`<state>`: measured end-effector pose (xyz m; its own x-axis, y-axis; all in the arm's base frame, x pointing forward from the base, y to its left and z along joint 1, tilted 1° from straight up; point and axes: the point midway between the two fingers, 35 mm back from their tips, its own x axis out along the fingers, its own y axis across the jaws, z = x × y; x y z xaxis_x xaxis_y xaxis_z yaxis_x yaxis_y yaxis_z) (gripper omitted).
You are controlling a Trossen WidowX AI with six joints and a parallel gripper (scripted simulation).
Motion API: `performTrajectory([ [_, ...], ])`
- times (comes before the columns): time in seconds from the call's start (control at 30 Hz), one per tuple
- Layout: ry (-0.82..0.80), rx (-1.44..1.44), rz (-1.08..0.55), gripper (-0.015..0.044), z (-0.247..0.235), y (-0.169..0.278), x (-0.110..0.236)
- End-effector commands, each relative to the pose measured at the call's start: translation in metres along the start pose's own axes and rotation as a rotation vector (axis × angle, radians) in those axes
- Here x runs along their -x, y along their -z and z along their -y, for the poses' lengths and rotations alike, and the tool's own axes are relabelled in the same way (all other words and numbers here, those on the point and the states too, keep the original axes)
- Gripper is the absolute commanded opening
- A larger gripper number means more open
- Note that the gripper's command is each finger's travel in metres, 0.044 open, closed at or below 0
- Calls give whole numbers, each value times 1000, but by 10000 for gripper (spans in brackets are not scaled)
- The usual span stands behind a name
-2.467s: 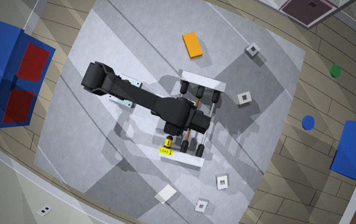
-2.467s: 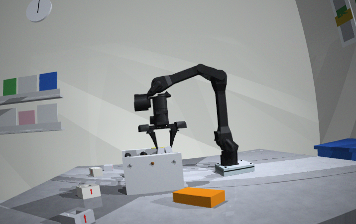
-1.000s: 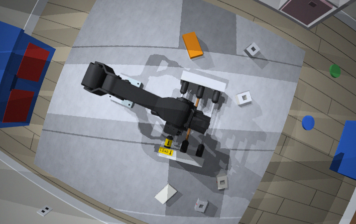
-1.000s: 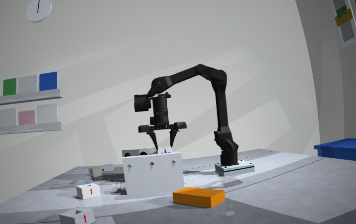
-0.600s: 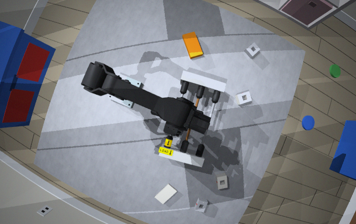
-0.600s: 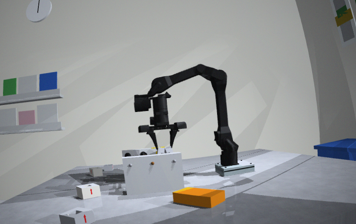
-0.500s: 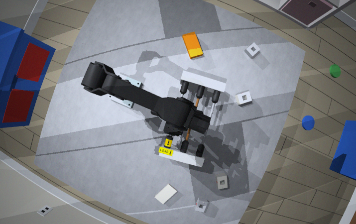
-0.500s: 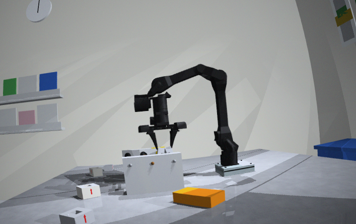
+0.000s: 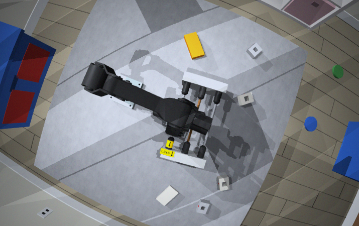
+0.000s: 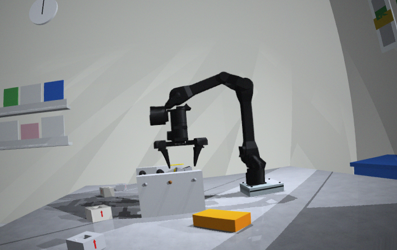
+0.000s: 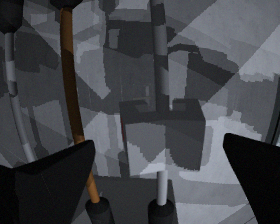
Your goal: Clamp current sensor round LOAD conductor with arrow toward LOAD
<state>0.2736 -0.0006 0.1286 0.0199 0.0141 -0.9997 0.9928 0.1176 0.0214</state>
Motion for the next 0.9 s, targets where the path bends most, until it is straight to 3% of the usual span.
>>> performTrajectory([
  [0.0, -3, -3, -2, 440, 3, 3, -28],
  [0.87, -5, -4, -3, 440, 3, 4, -64],
])
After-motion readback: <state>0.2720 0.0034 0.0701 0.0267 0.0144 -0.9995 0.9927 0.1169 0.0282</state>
